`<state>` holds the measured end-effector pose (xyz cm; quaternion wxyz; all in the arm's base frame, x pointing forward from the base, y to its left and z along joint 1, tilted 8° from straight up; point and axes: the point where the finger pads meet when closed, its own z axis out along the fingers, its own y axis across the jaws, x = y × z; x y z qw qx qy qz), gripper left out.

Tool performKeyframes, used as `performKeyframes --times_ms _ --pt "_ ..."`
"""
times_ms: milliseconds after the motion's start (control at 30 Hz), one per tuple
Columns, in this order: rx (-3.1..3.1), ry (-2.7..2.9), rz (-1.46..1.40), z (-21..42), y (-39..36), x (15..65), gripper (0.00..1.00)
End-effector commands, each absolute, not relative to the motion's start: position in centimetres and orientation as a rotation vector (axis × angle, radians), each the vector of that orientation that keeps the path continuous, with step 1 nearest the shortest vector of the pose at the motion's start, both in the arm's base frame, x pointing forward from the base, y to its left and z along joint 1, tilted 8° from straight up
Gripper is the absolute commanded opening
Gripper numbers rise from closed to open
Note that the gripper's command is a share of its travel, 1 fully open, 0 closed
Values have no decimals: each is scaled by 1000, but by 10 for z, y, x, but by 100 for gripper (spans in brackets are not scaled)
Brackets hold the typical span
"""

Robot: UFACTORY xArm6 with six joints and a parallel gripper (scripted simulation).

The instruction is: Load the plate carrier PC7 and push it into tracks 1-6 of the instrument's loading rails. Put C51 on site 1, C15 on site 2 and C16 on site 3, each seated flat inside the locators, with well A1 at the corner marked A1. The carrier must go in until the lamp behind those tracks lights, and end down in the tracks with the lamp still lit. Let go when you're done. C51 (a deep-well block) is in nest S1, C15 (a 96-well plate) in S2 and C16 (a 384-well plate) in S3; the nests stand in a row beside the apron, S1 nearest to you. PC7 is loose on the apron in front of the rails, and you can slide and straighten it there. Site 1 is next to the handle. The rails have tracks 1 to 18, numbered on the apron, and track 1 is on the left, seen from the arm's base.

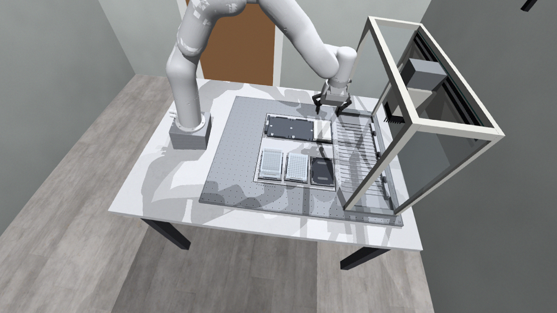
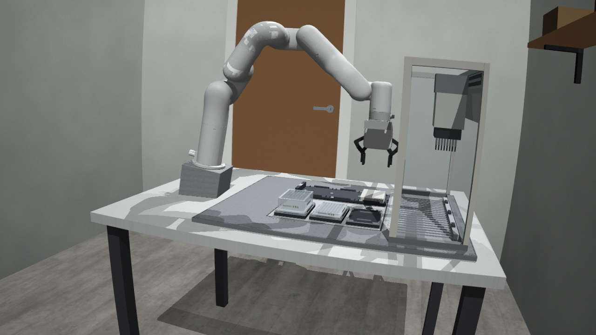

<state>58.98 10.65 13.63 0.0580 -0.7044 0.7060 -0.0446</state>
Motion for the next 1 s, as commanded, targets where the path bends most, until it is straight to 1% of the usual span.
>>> performKeyframes --times_ms 0,267,967 --pt "-2132 2137 -139 140 107 591 100" --pt "-2132 2137 -139 140 107 591 100" --pt "-2113 2156 -138 133 21 549 100"
